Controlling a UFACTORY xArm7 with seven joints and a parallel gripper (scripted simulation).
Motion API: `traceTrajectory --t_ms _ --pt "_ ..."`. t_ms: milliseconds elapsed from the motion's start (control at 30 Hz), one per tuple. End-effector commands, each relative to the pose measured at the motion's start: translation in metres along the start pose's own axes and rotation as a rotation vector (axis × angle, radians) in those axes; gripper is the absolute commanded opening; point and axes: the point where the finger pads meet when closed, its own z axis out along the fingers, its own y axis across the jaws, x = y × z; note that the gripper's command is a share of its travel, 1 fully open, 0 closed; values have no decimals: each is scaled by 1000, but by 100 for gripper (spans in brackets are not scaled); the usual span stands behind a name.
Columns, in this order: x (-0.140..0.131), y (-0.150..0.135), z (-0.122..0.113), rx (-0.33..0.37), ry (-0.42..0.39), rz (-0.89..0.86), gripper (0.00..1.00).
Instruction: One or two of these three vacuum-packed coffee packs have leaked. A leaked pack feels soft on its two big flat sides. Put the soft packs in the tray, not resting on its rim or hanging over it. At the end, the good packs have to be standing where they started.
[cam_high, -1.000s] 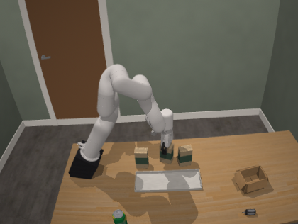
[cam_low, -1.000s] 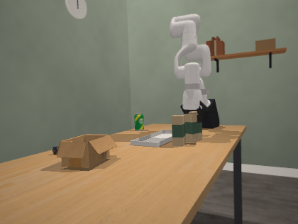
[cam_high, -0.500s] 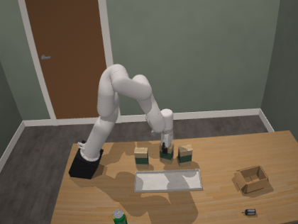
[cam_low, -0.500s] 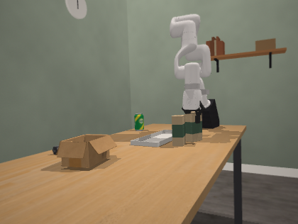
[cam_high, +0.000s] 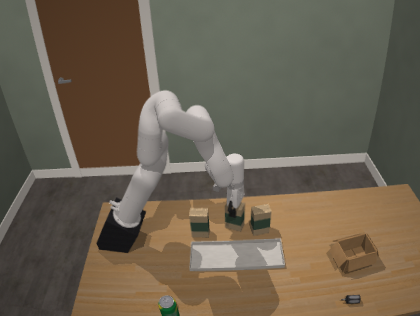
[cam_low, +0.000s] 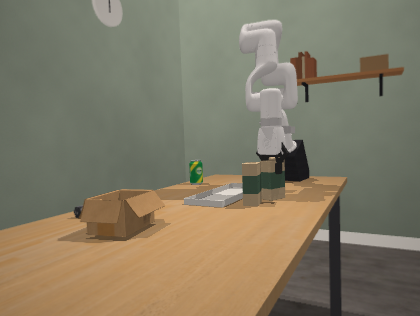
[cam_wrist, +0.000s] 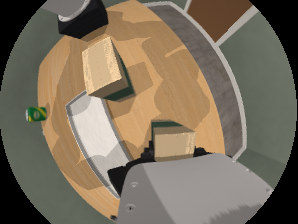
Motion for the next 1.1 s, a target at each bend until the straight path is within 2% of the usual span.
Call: traceTrajectory --t_ms 0,667,700,1067 --pt "-1 1 -1 -2 -3 0 27" --pt "-1 1 -1 -2 -3 0 27" --pt "-1 1 -1 -2 -3 0 87" --pt "-1 1 -1 -2 -3 0 87"
